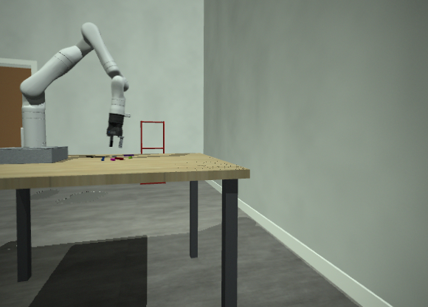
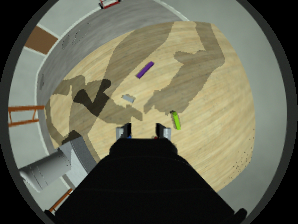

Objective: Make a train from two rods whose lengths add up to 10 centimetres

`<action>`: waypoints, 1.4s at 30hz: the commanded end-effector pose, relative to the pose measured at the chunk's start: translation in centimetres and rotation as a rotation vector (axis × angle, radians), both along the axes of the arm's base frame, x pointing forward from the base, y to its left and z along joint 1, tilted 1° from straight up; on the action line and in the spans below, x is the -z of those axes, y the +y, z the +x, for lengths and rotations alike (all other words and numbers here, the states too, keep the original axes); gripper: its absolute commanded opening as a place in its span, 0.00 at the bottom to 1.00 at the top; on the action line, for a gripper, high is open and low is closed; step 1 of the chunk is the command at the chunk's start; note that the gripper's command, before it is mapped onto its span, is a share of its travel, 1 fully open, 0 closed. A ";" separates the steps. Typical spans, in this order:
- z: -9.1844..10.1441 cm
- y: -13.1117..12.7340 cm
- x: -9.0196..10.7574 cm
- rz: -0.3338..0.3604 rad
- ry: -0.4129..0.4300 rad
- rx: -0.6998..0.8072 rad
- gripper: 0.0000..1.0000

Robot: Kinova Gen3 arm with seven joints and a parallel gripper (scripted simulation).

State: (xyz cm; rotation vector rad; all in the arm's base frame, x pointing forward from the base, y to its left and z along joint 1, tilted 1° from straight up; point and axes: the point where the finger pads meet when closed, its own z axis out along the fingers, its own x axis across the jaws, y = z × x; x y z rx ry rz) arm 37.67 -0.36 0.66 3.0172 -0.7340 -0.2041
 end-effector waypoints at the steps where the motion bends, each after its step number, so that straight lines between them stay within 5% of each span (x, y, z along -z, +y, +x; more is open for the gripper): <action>1: 0.4 -1.1 -0.1 0.017 -0.015 -0.057 1.00; 15: 1.0 -3.8 -0.3 0.072 -0.059 -0.529 1.00; 42: 2.0 -7.0 -0.7 0.091 -0.114 -0.982 1.00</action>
